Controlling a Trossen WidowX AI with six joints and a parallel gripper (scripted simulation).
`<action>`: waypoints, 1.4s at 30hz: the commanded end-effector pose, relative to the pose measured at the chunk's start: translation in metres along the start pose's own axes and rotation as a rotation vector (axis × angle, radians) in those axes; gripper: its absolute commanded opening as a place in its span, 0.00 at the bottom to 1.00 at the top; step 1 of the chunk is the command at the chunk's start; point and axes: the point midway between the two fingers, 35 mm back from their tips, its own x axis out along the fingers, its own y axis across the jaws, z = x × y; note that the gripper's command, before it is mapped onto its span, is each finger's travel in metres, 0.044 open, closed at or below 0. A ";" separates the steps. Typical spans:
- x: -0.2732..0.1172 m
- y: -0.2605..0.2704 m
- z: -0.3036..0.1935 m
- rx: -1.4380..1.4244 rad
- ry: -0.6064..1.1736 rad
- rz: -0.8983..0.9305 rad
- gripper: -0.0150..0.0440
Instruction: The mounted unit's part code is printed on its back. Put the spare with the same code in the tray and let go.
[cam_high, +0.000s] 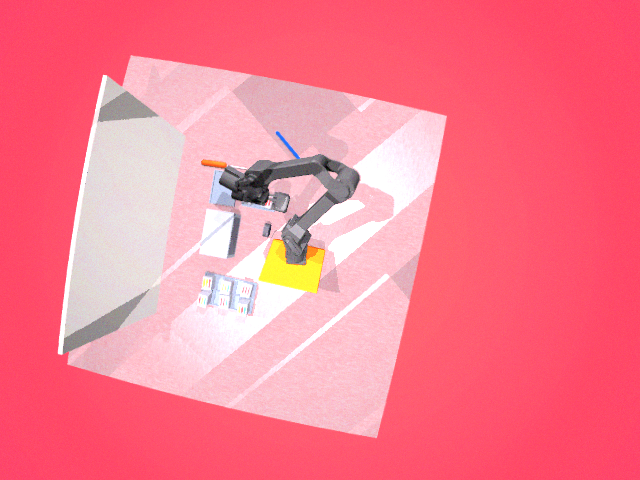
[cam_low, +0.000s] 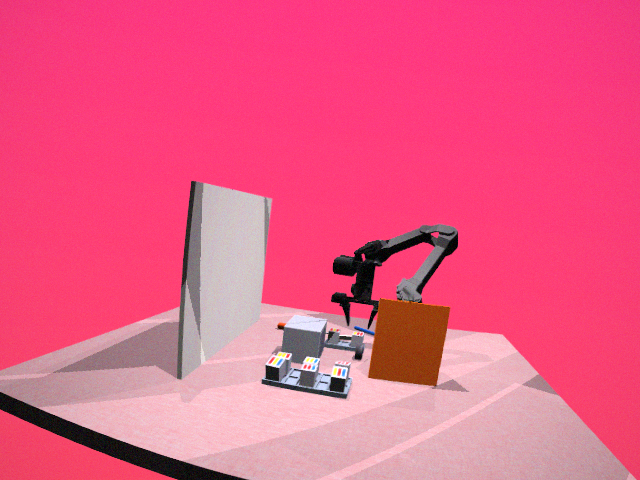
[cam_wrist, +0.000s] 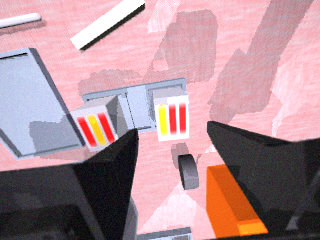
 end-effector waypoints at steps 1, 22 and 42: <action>0.010 -0.001 -0.003 -0.012 0.008 -0.005 0.76; 0.043 -0.003 -0.001 -0.013 -0.001 -0.003 0.76; 0.055 -0.005 0.001 -0.015 -0.009 -0.003 0.76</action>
